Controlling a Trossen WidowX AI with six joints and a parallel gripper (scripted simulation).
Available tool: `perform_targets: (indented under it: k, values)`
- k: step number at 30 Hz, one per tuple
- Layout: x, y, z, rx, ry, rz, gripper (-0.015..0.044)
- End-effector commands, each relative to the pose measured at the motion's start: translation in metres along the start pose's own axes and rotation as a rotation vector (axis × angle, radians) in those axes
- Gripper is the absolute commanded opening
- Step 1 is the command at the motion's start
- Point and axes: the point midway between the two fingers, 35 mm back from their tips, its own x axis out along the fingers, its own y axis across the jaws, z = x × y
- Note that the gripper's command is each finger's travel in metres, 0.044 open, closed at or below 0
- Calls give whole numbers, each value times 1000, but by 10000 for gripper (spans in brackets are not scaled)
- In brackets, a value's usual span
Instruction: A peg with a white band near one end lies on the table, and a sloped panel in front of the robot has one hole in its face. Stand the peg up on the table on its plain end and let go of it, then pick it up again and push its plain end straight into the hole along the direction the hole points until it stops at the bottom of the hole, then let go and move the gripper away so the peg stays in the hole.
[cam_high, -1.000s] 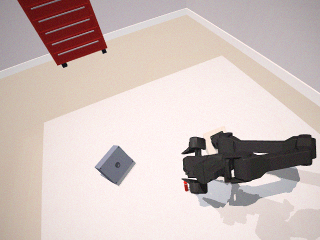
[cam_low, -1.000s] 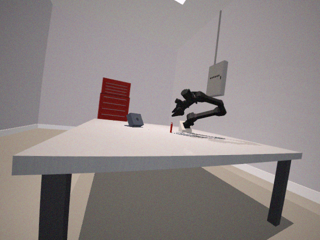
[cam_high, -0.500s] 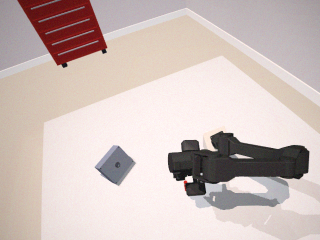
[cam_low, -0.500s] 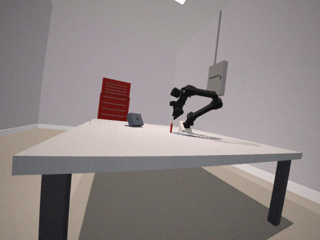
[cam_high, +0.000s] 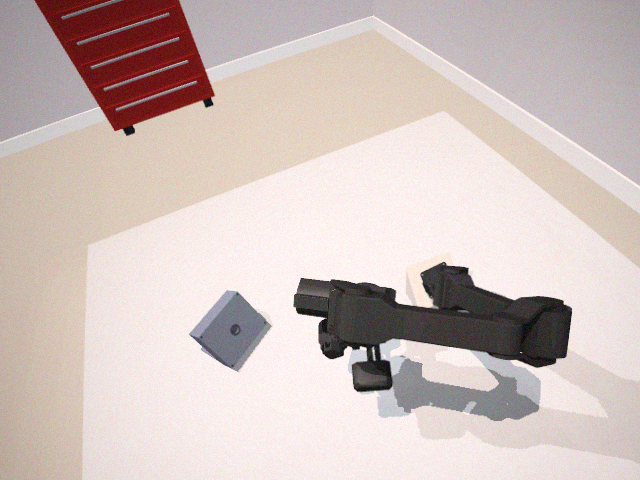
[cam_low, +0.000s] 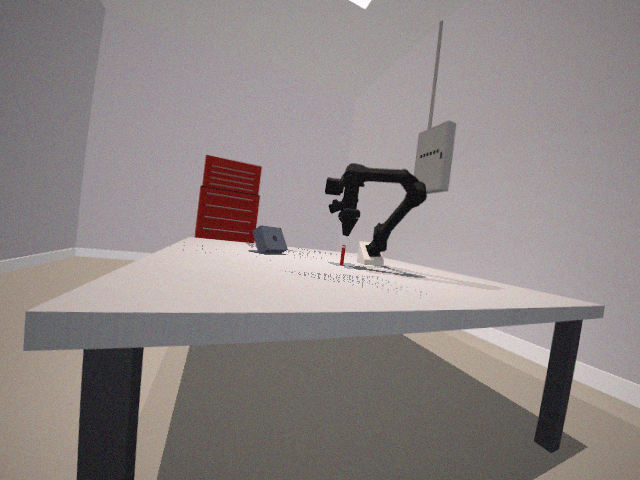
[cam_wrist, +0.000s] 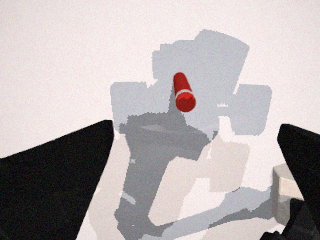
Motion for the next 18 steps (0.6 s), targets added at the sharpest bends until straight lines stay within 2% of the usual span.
perform_targets:
  k: [1,6,13,18]
  values:
    - [-2,3,2,-2,7,23,440]
    - [0,3,2,-22,7,23,440]
    - [17,3,1,-211,4,24,440]
    - [18,3,1,-216,4,24,440]
